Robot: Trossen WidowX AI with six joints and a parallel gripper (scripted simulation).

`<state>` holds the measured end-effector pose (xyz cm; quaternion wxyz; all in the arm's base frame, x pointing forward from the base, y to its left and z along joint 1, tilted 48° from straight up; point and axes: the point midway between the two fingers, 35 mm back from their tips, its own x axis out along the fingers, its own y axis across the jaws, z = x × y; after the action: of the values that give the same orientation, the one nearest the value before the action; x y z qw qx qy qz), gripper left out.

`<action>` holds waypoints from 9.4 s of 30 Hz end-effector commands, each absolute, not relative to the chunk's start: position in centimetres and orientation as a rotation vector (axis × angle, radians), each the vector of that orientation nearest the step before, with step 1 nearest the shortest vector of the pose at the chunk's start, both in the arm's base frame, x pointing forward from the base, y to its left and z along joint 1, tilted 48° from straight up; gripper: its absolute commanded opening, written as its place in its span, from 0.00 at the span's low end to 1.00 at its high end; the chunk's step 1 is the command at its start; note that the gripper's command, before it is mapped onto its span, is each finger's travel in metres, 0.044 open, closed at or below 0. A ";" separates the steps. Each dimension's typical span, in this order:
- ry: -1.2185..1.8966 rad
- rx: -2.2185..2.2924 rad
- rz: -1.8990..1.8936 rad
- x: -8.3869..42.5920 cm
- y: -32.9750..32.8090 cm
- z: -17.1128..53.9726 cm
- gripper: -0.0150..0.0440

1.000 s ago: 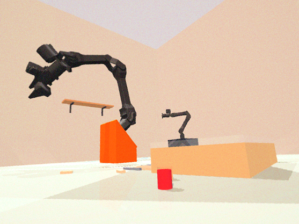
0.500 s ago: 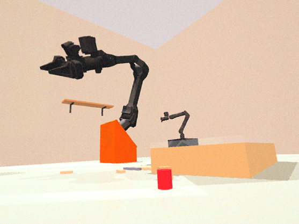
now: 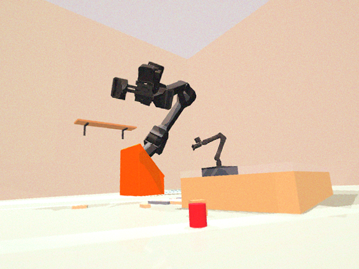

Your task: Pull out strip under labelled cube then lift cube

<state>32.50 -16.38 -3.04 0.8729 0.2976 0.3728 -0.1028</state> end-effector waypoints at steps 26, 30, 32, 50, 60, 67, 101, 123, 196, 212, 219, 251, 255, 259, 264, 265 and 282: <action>0.661 0.780 0.356 31.4 -0.8 3.0 0.93; 0.666 0.778 0.357 31.5 -0.8 2.9 0.89; 0.706 0.758 0.362 32.5 -1.0 2.1 0.80; 1.228 0.503 0.624 39.5 -1.0 -8.8 0.25; 1.444 0.415 0.885 39.5 0.7 -12.8 0.25; 1.448 0.413 0.890 39.4 0.7 -12.9 0.25; 1.448 0.414 0.890 39.1 3.5 -15.3 0.25; 1.447 0.416 0.893 38.6 6.1 -17.4 0.25; 1.449 0.417 0.892 35.6 5.5 -18.1 0.25; 1.450 0.417 0.892 33.4 4.9 -18.6 0.25; 1.450 0.417 0.892 32.4 4.6 -18.7 0.25; 1.452 0.417 0.891 27.8 3.3 -19.5 0.25; 1.452 0.417 0.890 27.3 3.2 -19.5 0.25; 1.452 0.417 0.890 26.8 3.0 -19.6 0.25; 1.453 0.417 0.890 26.1 2.8 -19.7 0.25; 1.453 0.417 0.890 25.9 2.8 -19.8 0.25; 1.454 0.416 0.889 23.7 2.1 -20.1 0.25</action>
<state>25.11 1.89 -19.86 0.6489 0.1817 0.6287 0.3881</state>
